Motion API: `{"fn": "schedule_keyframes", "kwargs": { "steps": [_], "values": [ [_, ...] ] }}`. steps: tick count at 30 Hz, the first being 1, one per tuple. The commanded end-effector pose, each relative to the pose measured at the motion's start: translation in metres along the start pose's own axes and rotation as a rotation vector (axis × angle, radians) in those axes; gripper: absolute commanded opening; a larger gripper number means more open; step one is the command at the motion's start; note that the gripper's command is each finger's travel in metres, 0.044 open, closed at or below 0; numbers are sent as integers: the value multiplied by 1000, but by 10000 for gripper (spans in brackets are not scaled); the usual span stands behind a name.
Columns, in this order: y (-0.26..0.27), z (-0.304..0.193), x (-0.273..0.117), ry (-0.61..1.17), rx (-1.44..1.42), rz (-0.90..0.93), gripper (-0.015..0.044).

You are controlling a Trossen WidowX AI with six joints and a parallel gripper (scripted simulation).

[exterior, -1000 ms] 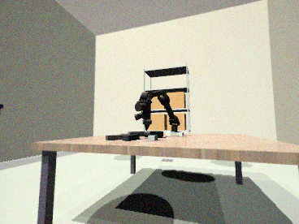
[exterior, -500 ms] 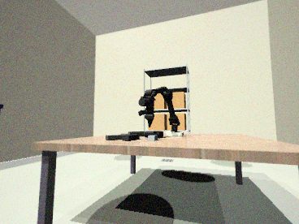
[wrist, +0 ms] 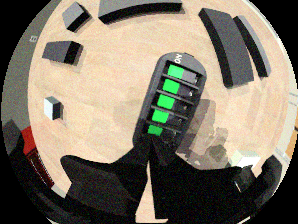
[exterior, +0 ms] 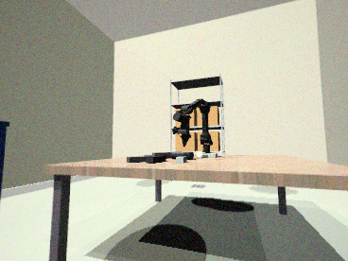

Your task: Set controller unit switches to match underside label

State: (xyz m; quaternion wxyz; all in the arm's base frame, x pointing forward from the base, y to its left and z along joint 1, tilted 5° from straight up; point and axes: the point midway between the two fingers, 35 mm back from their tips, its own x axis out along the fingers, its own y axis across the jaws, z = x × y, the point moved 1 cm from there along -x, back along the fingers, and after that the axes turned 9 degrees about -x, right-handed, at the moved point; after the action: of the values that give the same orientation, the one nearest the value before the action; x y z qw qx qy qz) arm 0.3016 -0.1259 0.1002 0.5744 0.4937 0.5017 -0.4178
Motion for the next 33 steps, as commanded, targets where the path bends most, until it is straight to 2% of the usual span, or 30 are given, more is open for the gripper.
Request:
{"fn": "schedule_keyframes", "kwargs": {
  "steps": [1,12,33],
  "values": [
    [-16,-12,2,-2,42,54,0],
    [-66,-49,21,-5,143,197,0],
    [-66,-50,19,-7,146,198,0]
  ]
}}
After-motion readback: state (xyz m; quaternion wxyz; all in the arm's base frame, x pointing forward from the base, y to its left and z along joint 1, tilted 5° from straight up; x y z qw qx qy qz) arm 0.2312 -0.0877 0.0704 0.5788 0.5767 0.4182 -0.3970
